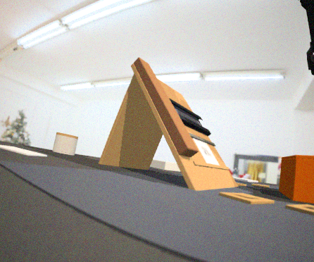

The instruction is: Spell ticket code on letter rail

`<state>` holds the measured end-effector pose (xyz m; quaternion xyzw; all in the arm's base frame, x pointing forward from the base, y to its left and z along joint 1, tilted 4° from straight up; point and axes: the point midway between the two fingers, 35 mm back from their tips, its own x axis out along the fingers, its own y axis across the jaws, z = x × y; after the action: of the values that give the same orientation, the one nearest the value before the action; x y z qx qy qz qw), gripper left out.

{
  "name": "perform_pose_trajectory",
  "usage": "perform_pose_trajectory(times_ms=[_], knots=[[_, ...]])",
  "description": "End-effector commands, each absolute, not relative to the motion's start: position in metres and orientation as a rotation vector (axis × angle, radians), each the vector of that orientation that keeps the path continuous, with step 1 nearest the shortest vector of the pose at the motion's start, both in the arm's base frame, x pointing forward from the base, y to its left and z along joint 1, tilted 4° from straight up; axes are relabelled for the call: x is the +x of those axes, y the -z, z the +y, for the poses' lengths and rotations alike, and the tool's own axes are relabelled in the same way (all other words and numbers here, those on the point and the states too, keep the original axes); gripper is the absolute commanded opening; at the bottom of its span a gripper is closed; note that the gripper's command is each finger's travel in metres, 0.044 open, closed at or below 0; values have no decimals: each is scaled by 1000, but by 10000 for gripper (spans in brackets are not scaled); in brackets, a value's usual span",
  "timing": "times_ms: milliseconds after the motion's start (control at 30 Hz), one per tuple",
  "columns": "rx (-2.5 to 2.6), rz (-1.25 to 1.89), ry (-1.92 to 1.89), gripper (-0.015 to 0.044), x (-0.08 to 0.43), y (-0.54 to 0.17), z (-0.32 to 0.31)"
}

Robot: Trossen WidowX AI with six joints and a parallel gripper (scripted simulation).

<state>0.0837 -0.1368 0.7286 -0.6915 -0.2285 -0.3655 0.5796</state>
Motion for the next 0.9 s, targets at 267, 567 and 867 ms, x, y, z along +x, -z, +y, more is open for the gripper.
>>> perform_pose_trajectory(times_ms=[267, 567, 867], knots=[[-2347, -489, 953, 440, 92, -691, -35], [-3231, -432, 1018, 440, 124, -598, 63], [-4094, -452, 952, 440, 164, -471, 111]])
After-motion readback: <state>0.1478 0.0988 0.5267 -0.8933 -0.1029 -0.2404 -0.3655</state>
